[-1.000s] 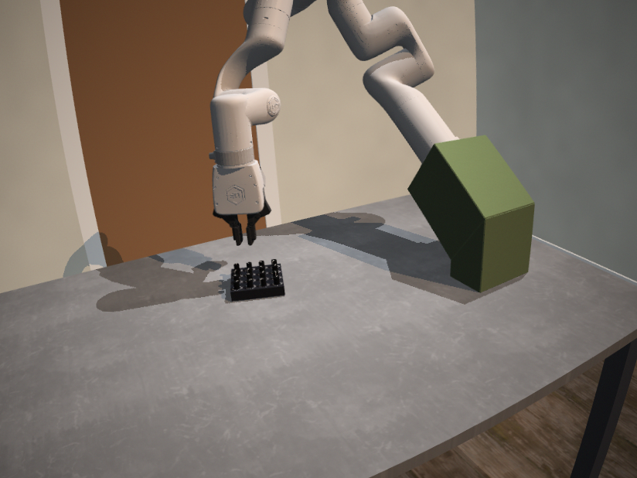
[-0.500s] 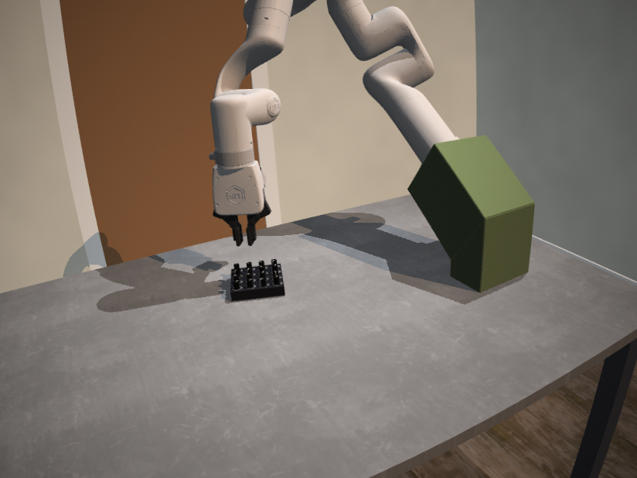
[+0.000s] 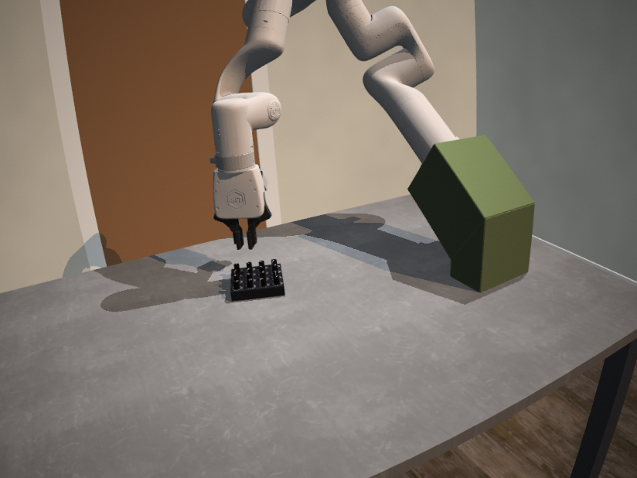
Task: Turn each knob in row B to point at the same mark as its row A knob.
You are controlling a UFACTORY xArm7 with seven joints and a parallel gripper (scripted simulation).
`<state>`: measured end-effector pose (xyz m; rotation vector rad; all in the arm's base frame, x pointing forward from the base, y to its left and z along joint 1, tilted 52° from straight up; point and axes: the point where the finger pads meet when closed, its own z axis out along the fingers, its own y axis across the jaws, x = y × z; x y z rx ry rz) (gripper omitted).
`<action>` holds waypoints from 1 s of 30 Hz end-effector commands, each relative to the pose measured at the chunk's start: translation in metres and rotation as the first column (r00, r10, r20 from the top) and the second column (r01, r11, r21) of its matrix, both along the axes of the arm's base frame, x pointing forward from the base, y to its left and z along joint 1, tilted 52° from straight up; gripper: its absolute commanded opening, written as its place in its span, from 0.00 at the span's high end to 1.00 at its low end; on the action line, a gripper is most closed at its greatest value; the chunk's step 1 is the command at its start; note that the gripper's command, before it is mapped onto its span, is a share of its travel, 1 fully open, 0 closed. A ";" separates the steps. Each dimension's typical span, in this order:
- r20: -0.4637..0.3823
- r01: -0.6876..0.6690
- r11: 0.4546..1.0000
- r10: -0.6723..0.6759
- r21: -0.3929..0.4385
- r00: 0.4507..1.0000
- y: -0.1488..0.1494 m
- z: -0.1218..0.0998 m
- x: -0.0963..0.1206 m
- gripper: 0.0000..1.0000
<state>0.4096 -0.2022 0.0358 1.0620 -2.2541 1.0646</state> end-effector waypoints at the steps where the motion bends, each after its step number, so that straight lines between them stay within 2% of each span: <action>1: 0.002 -0.003 1.000 0.003 0.001 1.000 -0.004 -0.003 0.001 0.81; 30: 0.002 -0.003 1.000 0.003 0.001 1.000 -0.026 -0.019 -0.002 0.81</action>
